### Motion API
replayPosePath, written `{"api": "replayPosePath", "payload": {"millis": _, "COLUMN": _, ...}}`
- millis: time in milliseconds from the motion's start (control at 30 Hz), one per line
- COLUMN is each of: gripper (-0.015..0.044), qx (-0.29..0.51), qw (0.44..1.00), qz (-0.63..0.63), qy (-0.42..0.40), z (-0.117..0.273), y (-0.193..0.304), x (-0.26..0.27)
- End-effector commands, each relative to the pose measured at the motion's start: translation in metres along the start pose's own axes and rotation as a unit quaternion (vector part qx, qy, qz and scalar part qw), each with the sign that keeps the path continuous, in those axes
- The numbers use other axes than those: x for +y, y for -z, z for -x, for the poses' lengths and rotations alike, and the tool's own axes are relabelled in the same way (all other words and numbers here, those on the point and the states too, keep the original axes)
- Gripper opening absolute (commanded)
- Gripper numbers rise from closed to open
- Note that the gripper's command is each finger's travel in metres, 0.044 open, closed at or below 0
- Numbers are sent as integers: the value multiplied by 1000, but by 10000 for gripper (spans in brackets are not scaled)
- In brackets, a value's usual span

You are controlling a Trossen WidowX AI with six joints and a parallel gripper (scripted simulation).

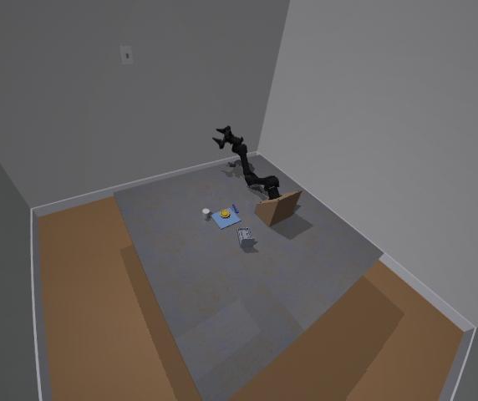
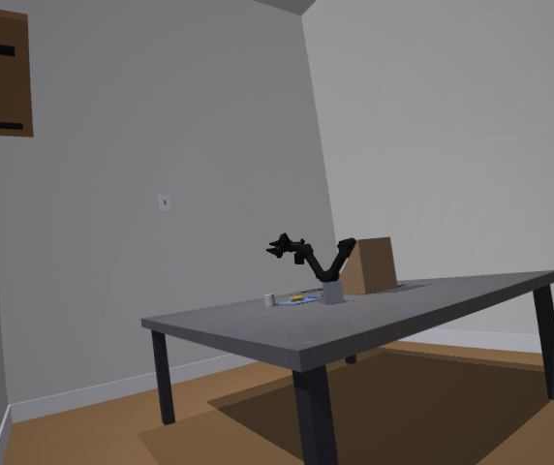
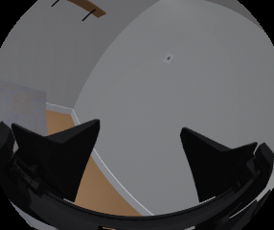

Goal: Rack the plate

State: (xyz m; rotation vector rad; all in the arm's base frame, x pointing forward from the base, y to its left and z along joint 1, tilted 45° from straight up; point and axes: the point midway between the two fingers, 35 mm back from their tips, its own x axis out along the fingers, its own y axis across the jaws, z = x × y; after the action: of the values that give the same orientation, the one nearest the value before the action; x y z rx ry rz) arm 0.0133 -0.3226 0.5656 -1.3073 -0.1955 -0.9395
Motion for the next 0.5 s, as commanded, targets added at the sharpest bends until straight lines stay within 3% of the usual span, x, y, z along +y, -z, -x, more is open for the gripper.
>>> {"api": "replayPosePath", "payload": {"millis": 0, "gripper": 400, "qx": -18, "qw": 997, "qz": 69, "qy": 11, "z": 4, "y": -30, "x": -11}}
{"api": "replayPosePath", "payload": {"millis": 467, "gripper": 400, "qx": -60, "qw": 960, "qz": 270, "qy": 43, "z": 14, "y": -103, "x": -28}}
